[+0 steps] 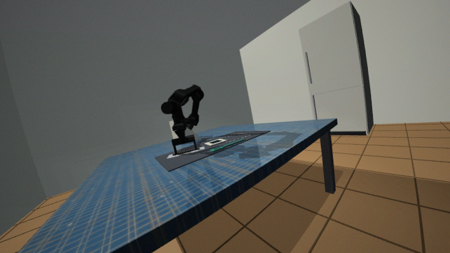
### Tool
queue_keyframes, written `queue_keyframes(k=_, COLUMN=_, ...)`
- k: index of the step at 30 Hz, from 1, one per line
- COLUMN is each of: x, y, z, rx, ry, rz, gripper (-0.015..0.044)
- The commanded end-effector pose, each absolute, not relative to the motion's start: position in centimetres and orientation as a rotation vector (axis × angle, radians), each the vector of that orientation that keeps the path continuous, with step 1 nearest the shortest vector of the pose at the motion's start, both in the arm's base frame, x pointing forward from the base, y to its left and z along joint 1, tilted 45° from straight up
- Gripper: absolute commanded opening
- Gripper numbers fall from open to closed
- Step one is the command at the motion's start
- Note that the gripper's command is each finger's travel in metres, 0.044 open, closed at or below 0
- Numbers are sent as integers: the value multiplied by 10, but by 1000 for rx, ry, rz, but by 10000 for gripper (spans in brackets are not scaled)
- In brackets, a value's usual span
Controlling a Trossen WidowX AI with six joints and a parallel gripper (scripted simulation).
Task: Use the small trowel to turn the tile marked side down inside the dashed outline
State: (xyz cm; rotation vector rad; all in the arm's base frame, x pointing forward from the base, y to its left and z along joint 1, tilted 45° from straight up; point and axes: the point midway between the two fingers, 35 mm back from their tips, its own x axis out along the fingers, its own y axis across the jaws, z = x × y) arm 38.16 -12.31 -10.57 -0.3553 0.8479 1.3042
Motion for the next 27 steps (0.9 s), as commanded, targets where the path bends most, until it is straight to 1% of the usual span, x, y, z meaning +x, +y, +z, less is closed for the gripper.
queue_keyframes(k=1, x=382, y=-123, z=-106, rx=-359, ry=843, rz=1306, gripper=270)
queue_keyframes(k=4, x=382, y=-125, z=-104, rx=-359, ry=843, rz=1306, gripper=270)
queue_keyframes(k=9, x=377, y=-154, z=-73, rx=-359, ry=844, rz=1307, gripper=270)
queue_keyframes(k=14, x=377, y=-154, z=-73, rx=-359, ry=844, rz=1307, gripper=270)
queue_keyframes(k=15, x=377, y=-156, z=-73, rx=-353, ry=842, rz=1293, gripper=296)
queue_keyframes(k=16, x=377, y=-159, z=-70, rx=-353, ry=842, rz=1293, gripper=300)
queue_keyframes(k=27, x=379, y=-164, z=-70, rx=-290, ry=914, rz=1209, gripper=300)
